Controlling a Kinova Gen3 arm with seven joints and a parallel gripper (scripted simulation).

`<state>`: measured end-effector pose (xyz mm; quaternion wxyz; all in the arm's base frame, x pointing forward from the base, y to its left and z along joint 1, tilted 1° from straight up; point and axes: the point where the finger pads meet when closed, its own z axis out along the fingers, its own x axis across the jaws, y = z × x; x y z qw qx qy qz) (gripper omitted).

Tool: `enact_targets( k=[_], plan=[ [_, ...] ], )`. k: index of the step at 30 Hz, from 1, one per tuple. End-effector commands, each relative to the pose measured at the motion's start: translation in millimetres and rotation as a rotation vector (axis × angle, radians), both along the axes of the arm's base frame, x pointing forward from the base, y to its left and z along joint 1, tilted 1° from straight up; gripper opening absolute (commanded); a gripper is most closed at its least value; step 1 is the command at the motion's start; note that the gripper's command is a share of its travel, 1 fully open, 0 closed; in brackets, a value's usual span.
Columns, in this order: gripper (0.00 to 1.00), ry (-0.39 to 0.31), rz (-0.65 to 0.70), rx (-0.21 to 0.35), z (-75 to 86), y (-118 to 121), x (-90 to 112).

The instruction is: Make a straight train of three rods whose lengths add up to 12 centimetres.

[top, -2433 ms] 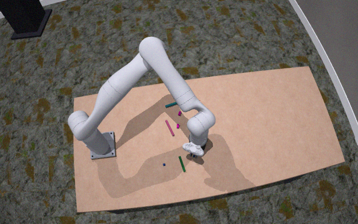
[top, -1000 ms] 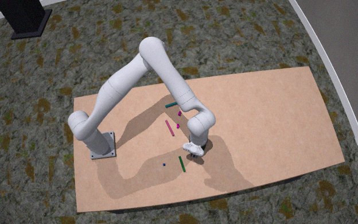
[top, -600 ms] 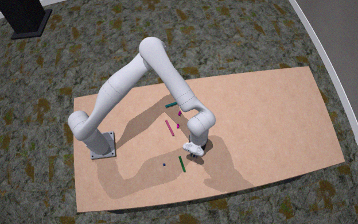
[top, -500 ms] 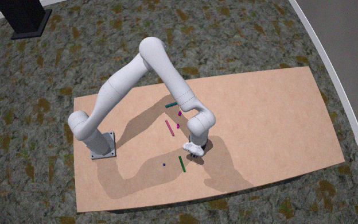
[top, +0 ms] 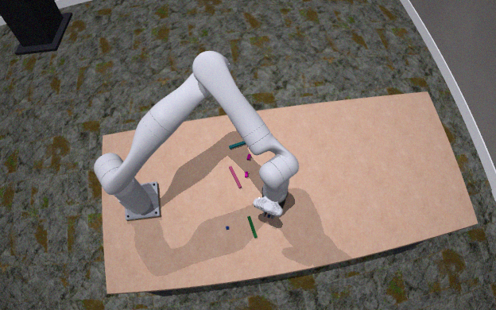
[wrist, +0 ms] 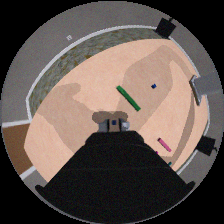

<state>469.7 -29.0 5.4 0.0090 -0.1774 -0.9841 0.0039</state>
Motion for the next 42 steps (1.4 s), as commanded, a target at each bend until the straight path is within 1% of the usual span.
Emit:
enact_targets(
  k=[1, 12, 31, 42],
  plan=[
    [0.54, -0.002, 0.000, 0.000, 0.8, 0.0, 0.6],
    [0.54, -0.002, 0.000, 0.000, -0.2, 0.0, 0.6],
    [0.54, -0.002, 0.000, 0.000, -14.7, -0.1, 0.3],
    [0.54, -0.002, 0.000, 0.000, -16.2, -0.1, 0.3]
  ],
)
